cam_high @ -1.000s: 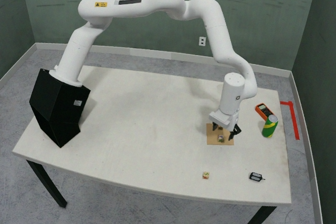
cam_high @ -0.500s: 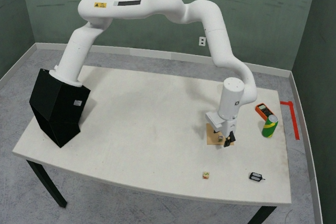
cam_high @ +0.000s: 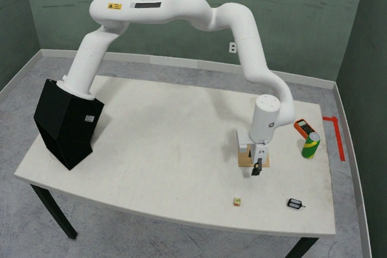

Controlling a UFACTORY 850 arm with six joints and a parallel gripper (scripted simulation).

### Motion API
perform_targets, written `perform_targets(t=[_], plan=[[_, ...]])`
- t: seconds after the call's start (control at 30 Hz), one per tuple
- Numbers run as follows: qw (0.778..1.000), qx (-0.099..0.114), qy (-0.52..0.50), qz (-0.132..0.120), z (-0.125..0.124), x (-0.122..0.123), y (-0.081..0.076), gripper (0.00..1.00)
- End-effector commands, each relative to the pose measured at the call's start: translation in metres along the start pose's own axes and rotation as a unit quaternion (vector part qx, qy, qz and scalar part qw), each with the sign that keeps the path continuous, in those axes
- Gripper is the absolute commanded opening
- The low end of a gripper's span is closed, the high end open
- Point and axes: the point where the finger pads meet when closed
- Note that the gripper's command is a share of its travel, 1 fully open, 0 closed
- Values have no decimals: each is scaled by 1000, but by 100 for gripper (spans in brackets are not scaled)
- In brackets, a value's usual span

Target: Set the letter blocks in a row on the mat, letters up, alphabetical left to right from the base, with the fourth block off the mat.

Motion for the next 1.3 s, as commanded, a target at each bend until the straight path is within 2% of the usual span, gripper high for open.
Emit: perform_targets(t=[0.0, 0.27, 0.53, 0.6, 0.63, 0.8, 1.1, 1.17, 1.2, 1.27], plan=[[998, 1, 55, 5, -7, -3, -1, 100], [986, 1, 169, 5, -21, -13, 0, 100], [961, 0, 277, 5, -34, -22, 1, 100], [961, 0, 277, 5, -34, -22, 1, 100], [949, 0, 315, 5, -39, -26, 1, 100], [928, 0, 372, 5, -46, -31, 1, 100], [875, -1, 484, 5, -60, -43, 2, 100], [875, -1, 484, 5, -60, -43, 2, 100], [857, -1, 515, 5, -64, -46, 2, 100], [844, -1, 536, 5, -66, -49, 2, 100]])
Point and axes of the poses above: the point where the finger pads meet when closed, its own y axis out along the fingers, its own z axis across the jaws, x = y × z, and after that the axes turned 11 degrees about -y, right-handed
